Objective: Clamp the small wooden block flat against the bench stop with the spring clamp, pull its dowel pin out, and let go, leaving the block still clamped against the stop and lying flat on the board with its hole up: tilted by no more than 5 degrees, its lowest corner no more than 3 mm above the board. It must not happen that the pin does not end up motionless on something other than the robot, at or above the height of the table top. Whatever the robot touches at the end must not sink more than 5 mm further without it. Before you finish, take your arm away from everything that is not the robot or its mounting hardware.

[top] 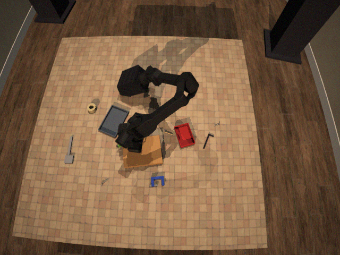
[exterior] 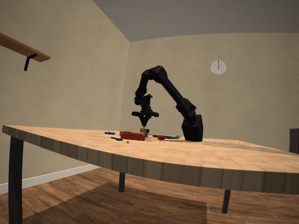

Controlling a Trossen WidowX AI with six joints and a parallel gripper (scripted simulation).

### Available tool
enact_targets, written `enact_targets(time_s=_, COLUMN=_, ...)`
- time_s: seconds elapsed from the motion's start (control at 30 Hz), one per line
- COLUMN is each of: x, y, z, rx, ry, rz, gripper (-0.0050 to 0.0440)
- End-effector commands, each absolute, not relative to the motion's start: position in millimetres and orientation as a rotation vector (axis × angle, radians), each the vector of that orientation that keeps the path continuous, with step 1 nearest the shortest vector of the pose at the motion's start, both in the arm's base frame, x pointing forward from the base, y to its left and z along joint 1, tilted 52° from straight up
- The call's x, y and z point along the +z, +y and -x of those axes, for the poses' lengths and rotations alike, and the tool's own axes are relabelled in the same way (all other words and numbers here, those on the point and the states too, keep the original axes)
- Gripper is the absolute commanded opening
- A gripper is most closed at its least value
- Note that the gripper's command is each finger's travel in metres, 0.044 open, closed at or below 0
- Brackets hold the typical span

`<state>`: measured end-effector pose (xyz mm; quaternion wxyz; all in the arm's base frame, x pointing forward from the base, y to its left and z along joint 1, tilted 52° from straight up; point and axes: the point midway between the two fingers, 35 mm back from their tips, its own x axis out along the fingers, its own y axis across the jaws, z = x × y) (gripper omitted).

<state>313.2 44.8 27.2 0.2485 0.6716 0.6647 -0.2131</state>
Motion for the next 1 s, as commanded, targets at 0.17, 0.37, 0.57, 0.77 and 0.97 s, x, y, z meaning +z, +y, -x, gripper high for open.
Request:
enact_targets(time_s=0.17, x=28.4, y=43.4, z=-313.5, rx=-0.302, ry=1.786, rz=-1.638, gripper=0.0)
enact_targets(time_s=0.37, x=28.4, y=43.3, z=-313.5, rx=-0.181, ry=1.768, rz=-1.547, gripper=0.0)
enact_targets(time_s=0.57, x=28.6, y=43.2, z=-313.5, rx=-0.014, ry=1.732, rz=-1.412, gripper=0.0)
enact_targets(time_s=0.77, x=28.7, y=43.0, z=-313.5, rx=0.146, ry=1.687, rz=-1.273, gripper=0.0)
enact_targets(time_s=0.97, x=28.8, y=42.9, z=-313.5, rx=0.209, ry=1.665, rz=-1.216, gripper=0.0)
